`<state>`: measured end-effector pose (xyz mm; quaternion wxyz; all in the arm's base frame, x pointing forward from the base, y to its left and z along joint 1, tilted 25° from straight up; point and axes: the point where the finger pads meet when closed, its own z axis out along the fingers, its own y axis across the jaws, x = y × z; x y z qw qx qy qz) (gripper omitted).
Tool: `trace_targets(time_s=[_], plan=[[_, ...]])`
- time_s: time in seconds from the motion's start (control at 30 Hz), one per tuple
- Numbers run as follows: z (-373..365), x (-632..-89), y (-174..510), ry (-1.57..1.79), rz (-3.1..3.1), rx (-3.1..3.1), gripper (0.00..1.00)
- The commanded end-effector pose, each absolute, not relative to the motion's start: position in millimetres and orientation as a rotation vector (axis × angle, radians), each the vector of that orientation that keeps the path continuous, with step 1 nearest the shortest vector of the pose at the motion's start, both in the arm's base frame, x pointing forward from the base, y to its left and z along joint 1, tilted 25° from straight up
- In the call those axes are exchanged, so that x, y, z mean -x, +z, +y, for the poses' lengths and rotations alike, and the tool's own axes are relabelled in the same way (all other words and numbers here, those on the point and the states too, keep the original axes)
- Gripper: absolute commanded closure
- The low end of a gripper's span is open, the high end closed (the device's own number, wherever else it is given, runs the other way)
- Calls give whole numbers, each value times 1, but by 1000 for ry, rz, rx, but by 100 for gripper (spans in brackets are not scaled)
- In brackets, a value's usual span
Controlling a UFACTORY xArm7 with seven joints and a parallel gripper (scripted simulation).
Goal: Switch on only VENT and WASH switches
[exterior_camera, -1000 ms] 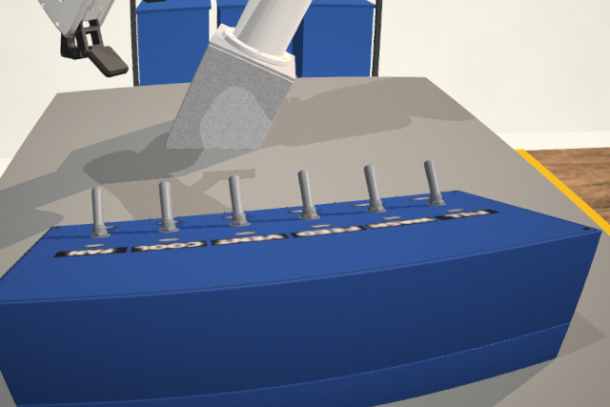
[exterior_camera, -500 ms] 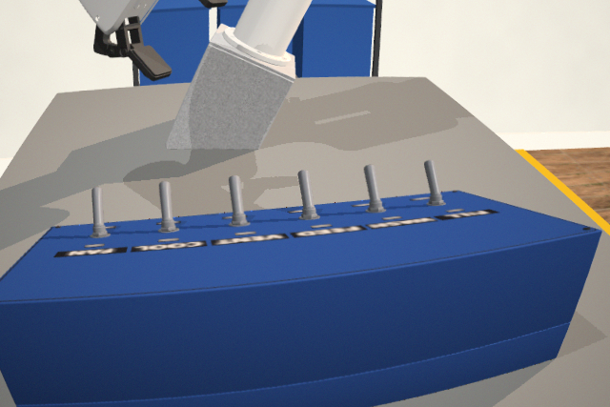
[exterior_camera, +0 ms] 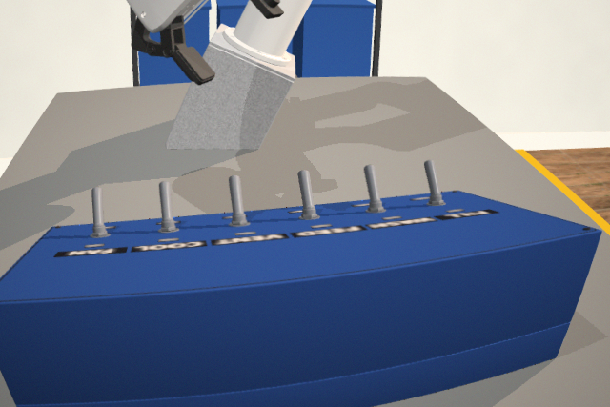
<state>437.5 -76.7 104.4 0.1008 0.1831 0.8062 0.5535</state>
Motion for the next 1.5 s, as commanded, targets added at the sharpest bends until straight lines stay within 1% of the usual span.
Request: trace_targets(time_s=[0.0, 0.33, 0.37, 0.77, 0.8, 1.17, 1.2, 1.47], plan=[[-63, -442, 111, 1574, 2429, -534, 0], [-63, -442, 111, 1574, 2429, -534, 0], [-35, -442, 119, 1502, 2499, -480, 0], [-35, -442, 119, 1502, 2499, -480, 0], [-9, -439, 126, 1423, 2561, -424, 0], [-9, -439, 126, 1423, 2561, -424, 0], [15, -434, 132, 1341, 2614, -368, 0], [15, -434, 132, 1341, 2614, -368, 0]])
